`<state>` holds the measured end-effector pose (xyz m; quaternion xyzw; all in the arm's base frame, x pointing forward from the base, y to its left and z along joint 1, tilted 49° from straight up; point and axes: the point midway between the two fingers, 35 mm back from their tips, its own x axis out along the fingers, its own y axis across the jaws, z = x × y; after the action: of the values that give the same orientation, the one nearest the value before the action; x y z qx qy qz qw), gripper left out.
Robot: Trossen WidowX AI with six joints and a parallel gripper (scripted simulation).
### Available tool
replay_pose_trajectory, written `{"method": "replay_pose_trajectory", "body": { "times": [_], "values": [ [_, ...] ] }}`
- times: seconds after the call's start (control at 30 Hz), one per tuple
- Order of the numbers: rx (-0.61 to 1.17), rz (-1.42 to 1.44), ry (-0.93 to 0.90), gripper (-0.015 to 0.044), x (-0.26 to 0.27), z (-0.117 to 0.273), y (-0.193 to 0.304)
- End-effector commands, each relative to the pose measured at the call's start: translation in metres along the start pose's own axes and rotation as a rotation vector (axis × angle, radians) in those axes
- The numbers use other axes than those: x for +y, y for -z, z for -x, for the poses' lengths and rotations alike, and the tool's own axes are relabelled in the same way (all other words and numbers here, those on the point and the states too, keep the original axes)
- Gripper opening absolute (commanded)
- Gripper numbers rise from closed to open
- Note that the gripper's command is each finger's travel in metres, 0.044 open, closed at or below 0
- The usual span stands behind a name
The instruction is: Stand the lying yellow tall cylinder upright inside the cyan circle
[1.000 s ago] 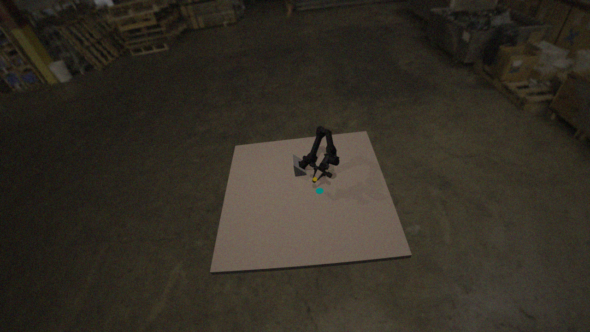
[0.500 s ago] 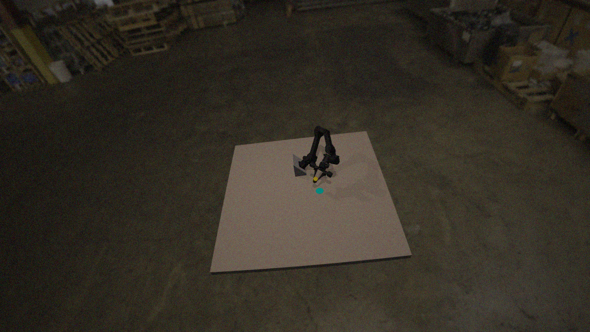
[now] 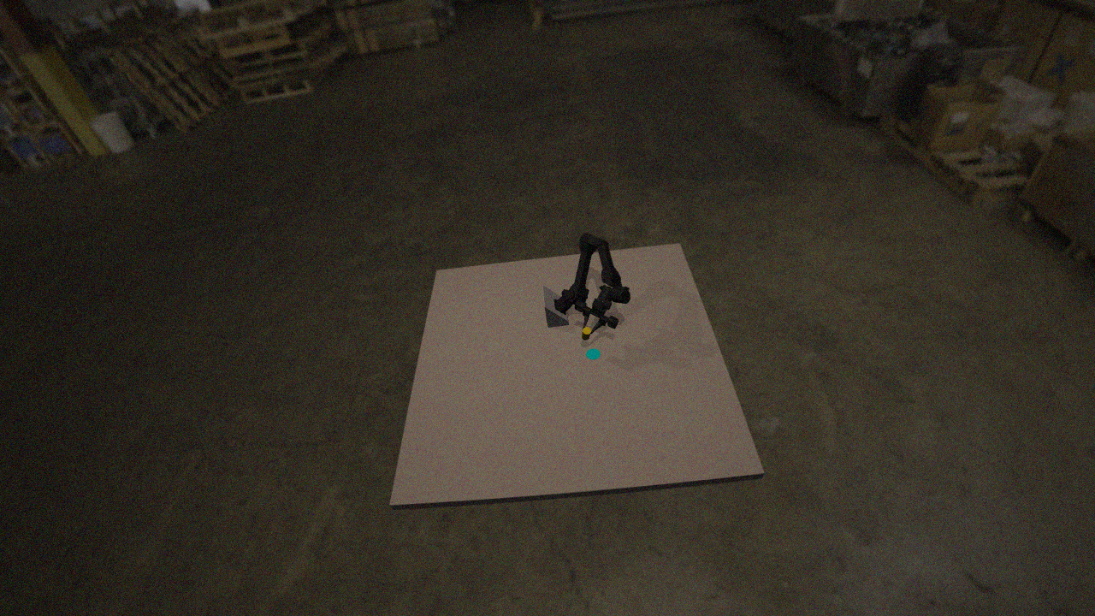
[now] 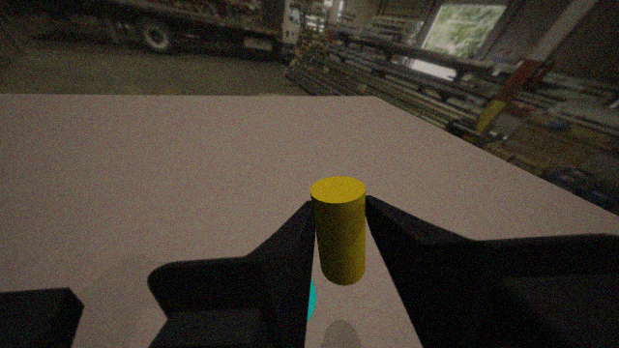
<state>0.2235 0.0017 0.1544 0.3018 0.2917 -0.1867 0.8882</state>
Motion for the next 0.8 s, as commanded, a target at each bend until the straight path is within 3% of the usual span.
{"method": "replay_pose_trajectory", "body": {
  "times": [0.0,0.77],
  "values": [
    [-0.028,-0.02,-0.011,0.0105,-0.0002,0.0014,-0.0012],
    [-0.148,-0.125,-0.083,0.0105,0.0025,0.0079,-0.0059]
  ]
}}
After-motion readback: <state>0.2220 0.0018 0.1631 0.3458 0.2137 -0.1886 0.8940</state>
